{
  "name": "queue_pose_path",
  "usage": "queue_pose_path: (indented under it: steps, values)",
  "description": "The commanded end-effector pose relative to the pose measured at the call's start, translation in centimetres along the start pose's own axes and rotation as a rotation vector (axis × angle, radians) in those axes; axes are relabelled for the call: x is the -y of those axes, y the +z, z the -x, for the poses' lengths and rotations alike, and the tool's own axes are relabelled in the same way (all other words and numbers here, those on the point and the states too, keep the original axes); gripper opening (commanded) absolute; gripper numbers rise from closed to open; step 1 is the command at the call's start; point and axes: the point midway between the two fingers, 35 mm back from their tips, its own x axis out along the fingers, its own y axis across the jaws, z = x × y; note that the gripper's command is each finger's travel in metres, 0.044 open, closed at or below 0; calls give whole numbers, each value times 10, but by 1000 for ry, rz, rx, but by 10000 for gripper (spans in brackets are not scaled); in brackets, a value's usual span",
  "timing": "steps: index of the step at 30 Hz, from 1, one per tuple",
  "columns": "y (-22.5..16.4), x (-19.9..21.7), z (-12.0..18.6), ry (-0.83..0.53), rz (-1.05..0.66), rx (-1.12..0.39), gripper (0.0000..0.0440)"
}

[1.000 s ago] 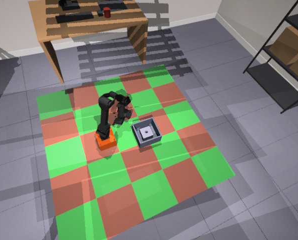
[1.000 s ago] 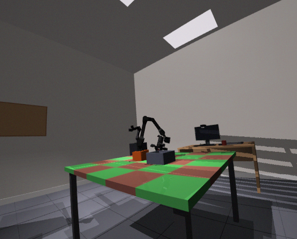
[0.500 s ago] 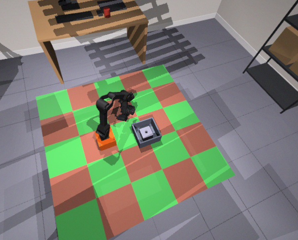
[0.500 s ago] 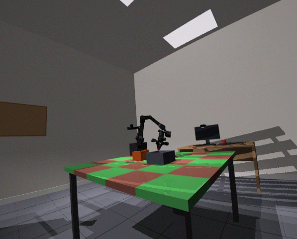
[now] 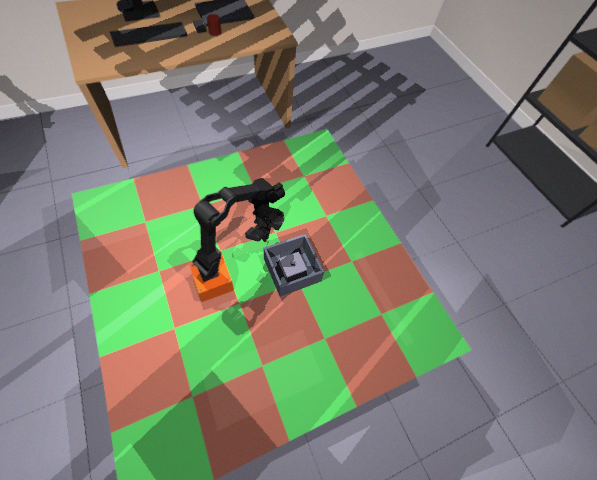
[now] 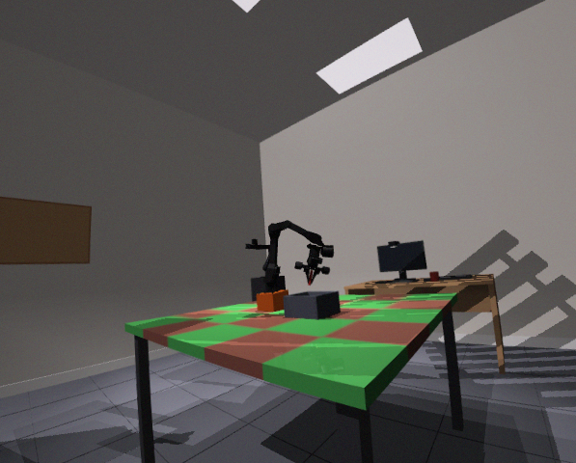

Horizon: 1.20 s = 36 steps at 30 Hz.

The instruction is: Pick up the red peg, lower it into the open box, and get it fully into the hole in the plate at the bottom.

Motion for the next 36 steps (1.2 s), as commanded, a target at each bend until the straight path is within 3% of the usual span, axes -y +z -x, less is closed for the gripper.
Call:
queue_pose_path:
  steps: [1, 16, 30, 32, 36]
  values:
    - [22, 1, 0, 8, -45, 7, 0]
    - [92, 5, -32, 45, -135, -19, 0]
    - [126, -3, -79, 132, -75, -74, 1]
    - [124, -5, -86, 139, -54, -92, 21]
    - [120, -7, -100, 149, -17, -129, 114]
